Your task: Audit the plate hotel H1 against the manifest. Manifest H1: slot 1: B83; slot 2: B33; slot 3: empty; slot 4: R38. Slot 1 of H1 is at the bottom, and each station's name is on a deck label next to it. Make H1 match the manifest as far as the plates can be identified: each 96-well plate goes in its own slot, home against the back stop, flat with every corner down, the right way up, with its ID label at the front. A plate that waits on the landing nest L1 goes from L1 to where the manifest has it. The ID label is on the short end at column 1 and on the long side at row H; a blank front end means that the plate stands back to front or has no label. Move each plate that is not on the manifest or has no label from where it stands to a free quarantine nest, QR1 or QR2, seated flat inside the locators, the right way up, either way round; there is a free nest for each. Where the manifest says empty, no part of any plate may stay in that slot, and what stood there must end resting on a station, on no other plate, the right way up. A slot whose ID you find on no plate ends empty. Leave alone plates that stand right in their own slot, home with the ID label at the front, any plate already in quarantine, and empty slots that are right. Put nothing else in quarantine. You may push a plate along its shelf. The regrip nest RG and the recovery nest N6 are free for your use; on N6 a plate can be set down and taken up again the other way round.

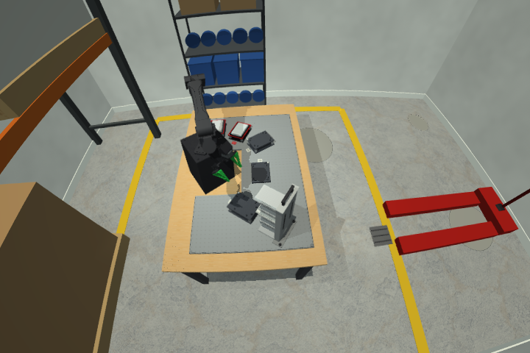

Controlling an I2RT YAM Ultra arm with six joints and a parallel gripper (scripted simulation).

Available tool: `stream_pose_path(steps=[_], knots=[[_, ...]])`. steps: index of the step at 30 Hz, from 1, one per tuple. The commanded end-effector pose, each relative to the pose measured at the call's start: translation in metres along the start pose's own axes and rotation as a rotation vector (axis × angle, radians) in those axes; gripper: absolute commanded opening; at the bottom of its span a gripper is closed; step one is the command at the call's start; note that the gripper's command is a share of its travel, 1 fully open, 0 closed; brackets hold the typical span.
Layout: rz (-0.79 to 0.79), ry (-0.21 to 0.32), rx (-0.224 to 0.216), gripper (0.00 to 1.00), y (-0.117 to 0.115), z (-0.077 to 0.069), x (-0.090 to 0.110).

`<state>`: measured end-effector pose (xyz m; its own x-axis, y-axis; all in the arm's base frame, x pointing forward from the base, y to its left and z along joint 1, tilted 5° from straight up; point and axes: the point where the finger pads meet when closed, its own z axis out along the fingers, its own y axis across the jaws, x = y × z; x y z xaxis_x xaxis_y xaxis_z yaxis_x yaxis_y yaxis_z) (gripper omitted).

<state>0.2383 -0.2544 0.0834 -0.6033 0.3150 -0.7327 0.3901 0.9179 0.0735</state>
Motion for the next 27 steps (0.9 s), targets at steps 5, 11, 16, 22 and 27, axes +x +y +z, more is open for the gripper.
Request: stream_pose_path(steps=[5,11,16,22,27], knots=[[0.001,-0.003,-0.006,1.0,0.001,-0.002,-0.002],[0.001,-0.003,-0.006,1.0,0.001,-0.002,-0.002],[0.001,-0.003,-0.006,1.0,0.001,-0.002,-0.002],[0.001,-0.003,-0.006,1.0,0.001,-0.002,-0.002],[0.014,0.016,-0.027,1.0,0.007,0.013,0.018]])
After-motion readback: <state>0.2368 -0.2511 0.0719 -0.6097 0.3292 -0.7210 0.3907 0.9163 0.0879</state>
